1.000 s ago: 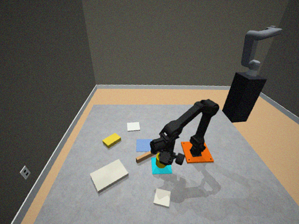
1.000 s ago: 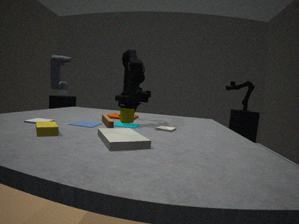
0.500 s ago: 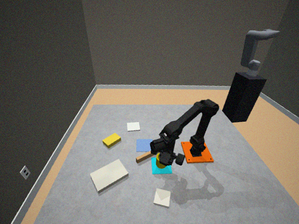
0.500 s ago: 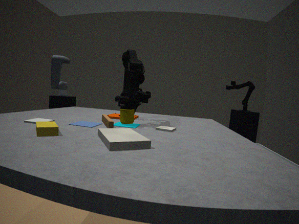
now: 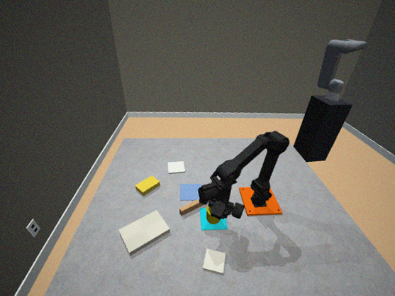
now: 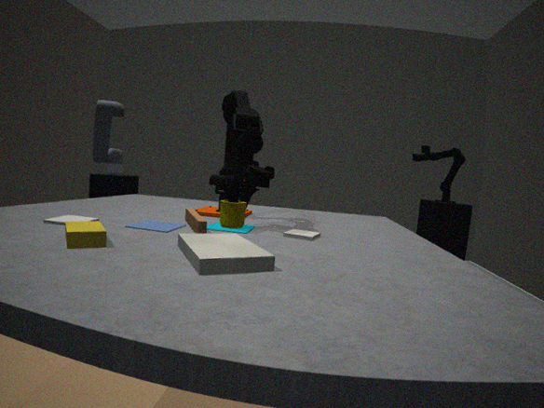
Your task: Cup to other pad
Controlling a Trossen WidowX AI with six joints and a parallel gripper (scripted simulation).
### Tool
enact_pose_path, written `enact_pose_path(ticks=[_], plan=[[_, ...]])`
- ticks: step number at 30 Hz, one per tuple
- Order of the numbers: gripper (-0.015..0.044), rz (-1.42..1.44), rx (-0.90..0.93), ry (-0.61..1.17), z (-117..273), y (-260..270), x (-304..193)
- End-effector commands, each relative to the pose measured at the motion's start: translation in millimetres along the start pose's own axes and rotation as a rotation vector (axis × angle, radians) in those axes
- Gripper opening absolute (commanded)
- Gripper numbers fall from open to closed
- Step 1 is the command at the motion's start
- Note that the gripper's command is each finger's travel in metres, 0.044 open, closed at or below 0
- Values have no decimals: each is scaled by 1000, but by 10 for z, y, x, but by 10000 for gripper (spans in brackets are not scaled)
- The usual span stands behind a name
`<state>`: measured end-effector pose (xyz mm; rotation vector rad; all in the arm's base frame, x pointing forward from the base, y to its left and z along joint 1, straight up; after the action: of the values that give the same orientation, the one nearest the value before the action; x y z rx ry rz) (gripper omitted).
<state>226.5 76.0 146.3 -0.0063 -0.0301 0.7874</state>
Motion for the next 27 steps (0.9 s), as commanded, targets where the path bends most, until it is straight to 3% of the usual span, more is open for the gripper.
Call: enact_pose_path(ticks=[1,27], plan=[[146,0,0,0,14,-1,2],[146,-4,3,3,320,-9,12]])
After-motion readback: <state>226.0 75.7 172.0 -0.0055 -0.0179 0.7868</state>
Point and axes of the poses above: the point midway between the two fingers, 35 mm back from their tips, its own z axis back along the fingers, its own y axis across the jaws, x = y × z, the point moved 8 cm from there along z, back along the fingers, and after that the axes turned 10 degrees about -z, right-handed, at the moved point
